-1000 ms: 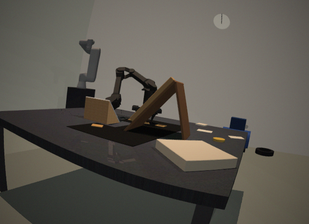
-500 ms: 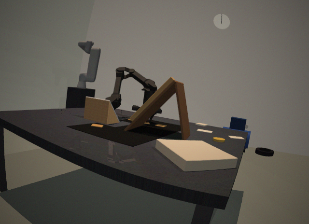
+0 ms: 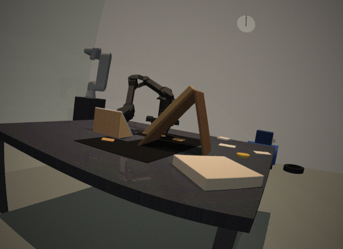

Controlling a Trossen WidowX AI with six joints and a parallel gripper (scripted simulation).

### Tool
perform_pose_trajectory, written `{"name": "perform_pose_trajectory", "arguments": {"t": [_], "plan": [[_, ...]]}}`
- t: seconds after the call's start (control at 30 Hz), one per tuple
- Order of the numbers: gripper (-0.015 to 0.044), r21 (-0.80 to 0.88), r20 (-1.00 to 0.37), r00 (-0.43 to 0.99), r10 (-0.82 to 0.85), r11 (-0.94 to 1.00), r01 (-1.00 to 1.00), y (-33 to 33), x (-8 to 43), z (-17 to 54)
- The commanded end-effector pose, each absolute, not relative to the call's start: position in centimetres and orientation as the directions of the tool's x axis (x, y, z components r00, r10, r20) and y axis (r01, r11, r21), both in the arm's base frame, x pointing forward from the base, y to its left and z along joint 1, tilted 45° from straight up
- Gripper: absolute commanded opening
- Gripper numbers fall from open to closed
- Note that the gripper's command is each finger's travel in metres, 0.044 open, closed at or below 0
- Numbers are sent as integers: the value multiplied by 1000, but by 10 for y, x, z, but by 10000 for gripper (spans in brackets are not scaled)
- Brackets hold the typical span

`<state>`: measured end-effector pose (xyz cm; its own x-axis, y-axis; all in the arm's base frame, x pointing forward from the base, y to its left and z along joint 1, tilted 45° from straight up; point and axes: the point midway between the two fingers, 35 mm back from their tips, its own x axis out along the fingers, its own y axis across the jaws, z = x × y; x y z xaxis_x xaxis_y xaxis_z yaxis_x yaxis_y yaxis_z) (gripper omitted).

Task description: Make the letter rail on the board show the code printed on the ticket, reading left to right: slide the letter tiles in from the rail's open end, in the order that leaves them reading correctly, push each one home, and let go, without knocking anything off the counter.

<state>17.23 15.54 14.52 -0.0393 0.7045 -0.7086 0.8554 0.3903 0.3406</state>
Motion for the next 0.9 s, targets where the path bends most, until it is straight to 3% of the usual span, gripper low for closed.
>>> {"name": "perform_pose_trajectory", "arguments": {"t": [0.0, 0.87], "plan": [[0, 347, -707, -36, 706, 391, 852, 153, 173, 148], [0, 346, -708, -36, 705, 392, 852, 141, 171, 152]]}}
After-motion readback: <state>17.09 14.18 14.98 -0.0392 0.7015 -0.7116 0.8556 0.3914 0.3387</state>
